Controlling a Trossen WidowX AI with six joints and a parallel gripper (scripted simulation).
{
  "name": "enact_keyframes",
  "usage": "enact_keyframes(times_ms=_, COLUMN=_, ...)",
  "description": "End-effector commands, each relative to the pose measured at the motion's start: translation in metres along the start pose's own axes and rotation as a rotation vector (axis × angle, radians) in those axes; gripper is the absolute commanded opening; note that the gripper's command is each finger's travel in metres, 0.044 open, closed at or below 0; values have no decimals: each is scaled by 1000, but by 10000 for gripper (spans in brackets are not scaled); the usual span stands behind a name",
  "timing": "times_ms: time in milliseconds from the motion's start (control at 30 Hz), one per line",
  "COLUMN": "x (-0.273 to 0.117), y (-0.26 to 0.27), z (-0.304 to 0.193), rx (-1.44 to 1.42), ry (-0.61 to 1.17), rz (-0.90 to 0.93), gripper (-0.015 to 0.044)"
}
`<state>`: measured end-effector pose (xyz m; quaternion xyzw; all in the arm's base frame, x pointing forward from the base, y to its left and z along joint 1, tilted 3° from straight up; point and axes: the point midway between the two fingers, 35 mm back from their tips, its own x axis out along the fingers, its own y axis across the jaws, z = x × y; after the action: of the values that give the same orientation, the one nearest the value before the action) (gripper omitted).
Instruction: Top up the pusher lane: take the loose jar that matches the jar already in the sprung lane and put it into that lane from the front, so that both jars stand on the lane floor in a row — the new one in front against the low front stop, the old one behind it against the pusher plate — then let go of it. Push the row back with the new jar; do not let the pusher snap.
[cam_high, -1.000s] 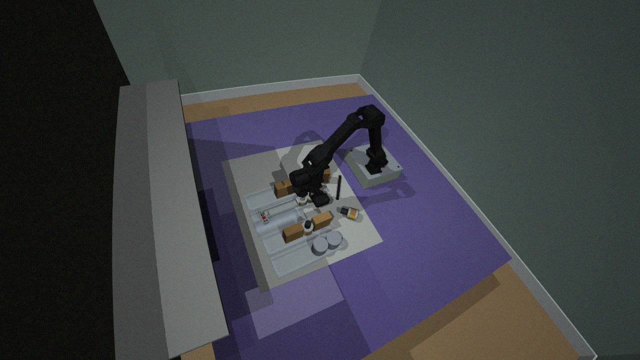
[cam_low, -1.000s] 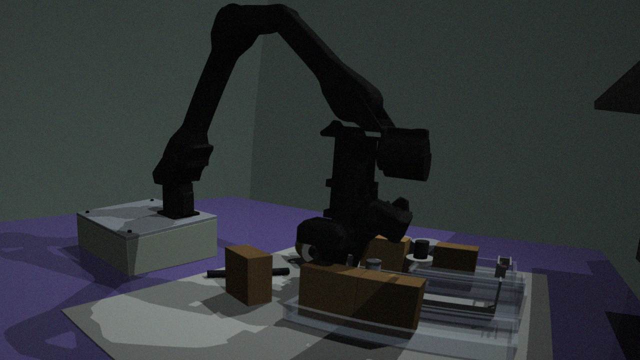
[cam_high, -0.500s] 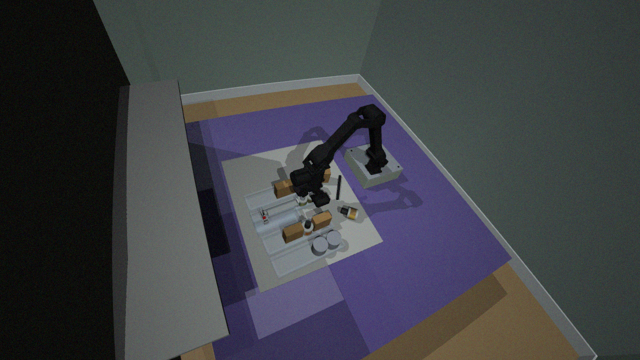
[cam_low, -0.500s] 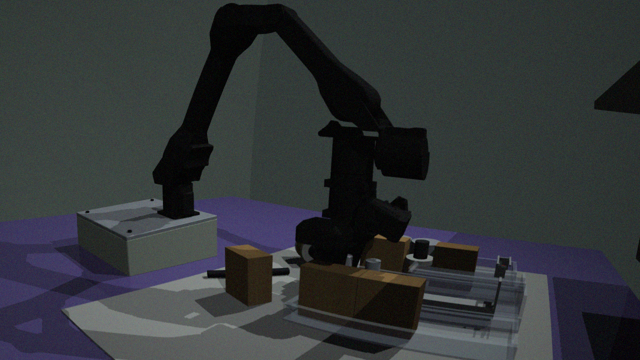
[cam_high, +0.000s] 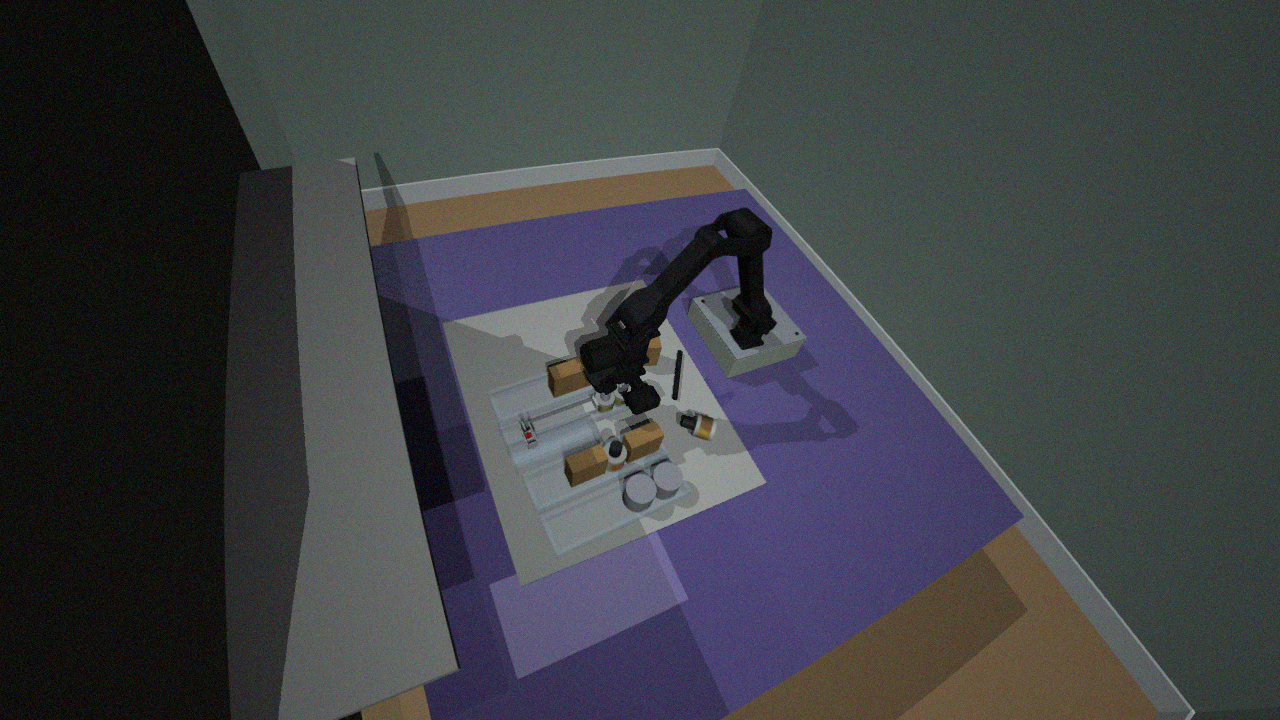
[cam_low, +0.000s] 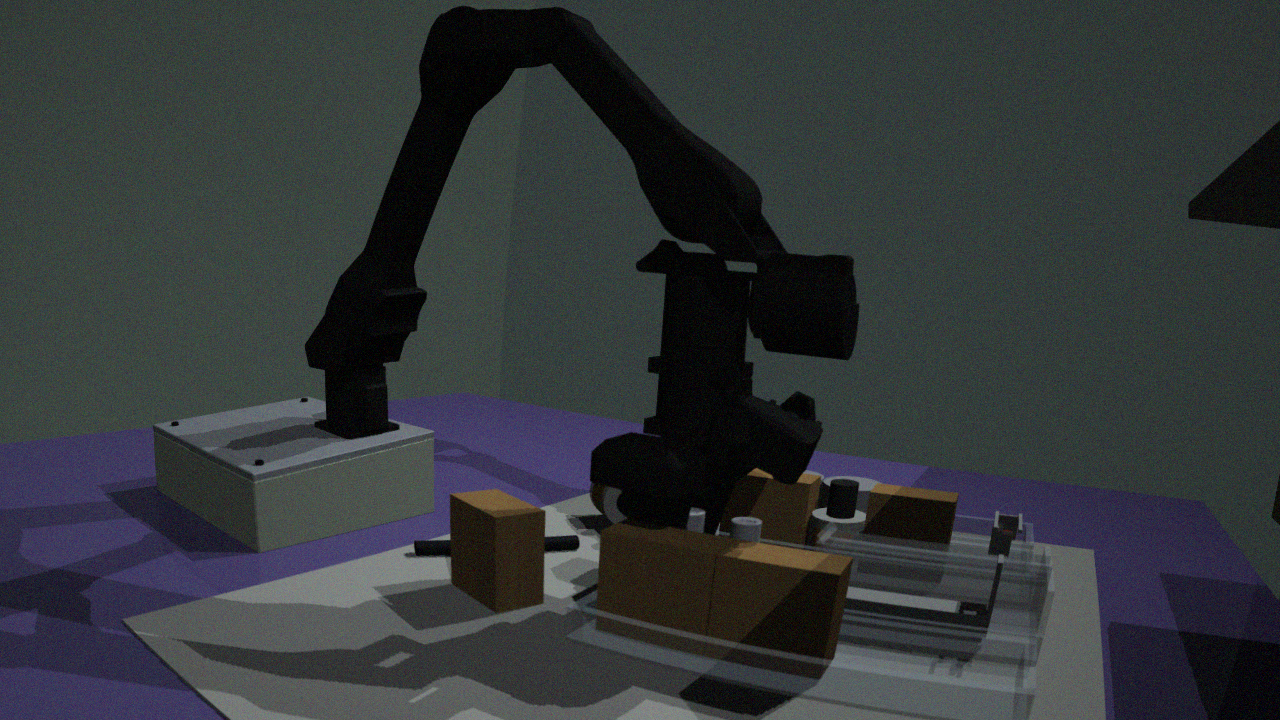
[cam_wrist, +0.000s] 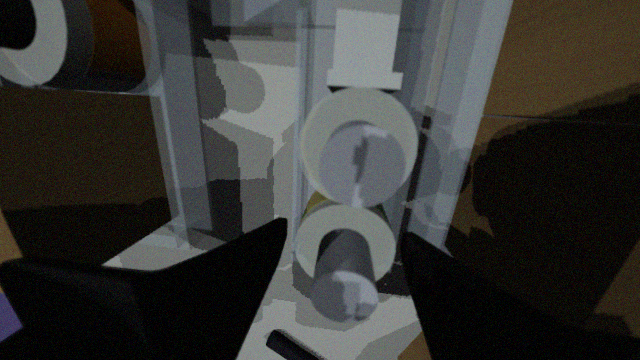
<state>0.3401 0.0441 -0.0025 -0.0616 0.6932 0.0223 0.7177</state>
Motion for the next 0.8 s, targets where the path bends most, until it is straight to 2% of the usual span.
enact_keyframes(times_ms=0, x=-9, y=0, z=1, rx=-4, ry=-3, rz=-1, gripper=304)
enact_keyframes(times_ms=333, x=-19, y=0, z=-3, rx=-4, ry=-2, rz=-1, gripper=304)
enact_keyframes(times_ms=767, x=-21, y=0, z=-43, rx=-4, ry=1, rz=-1, gripper=304)
